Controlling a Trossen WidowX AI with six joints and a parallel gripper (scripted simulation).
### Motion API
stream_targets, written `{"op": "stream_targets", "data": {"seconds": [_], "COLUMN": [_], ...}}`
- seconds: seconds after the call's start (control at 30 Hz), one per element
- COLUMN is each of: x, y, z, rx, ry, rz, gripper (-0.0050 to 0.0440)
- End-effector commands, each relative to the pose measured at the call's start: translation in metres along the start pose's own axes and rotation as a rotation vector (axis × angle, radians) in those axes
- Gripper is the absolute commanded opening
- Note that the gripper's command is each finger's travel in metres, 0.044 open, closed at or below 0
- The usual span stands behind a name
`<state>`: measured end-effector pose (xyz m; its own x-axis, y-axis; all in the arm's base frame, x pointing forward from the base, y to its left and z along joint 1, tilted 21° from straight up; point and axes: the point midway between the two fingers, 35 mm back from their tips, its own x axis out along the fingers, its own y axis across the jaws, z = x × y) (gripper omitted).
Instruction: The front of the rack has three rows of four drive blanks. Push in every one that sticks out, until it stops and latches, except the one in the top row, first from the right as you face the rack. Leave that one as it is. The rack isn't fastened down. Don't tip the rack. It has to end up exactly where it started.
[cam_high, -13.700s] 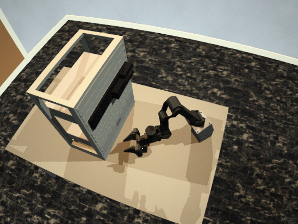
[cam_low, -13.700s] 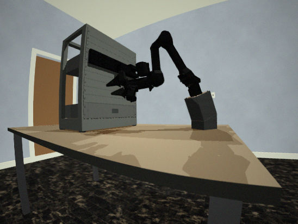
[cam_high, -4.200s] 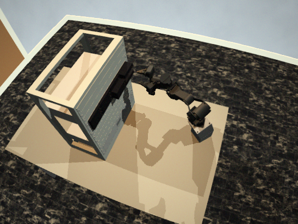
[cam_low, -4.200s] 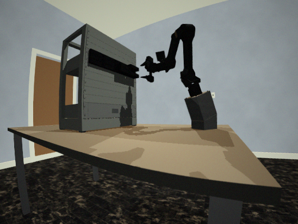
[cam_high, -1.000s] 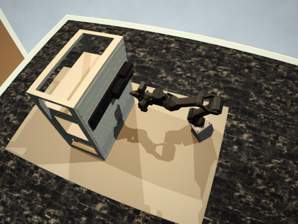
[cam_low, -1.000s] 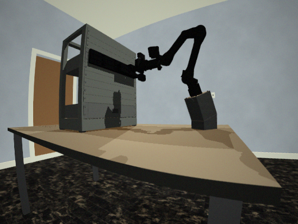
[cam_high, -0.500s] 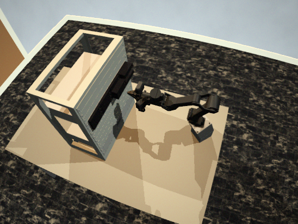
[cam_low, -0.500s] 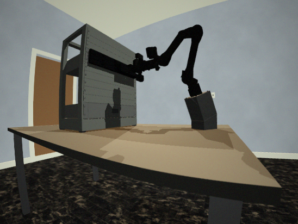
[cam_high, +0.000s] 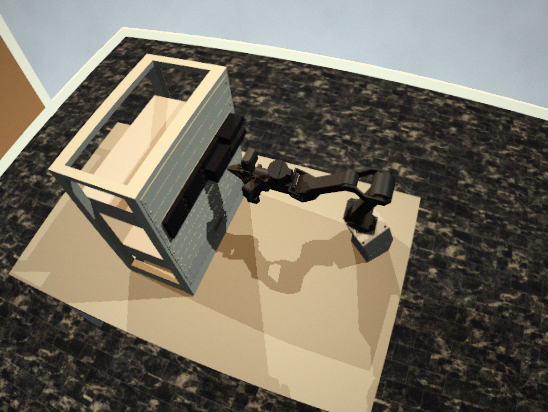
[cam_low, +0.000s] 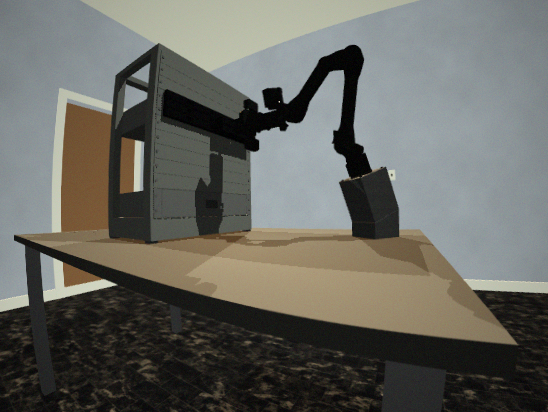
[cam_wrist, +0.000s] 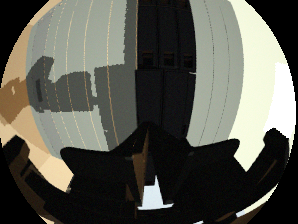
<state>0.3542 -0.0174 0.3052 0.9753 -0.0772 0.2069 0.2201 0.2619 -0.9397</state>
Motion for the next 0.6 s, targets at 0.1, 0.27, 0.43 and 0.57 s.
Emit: {"op": "stream_targets", "data": {"seconds": [0.1,0.27,0.43,0.57], "x": [0.0019,0.0017,0.0015,0.0015], "y": [-0.0097,-0.0102,-0.0109,-0.011], "z": [0.0027,0.003,0.0034,0.0034], "rx": [0.0,0.0,0.0,0.0], "ry": [-0.007,-0.007,-0.007,-0.007], "rz": [-0.024,-0.024,-0.024,-0.024], "gripper": [0.0,0.0,0.0,0.0]}}
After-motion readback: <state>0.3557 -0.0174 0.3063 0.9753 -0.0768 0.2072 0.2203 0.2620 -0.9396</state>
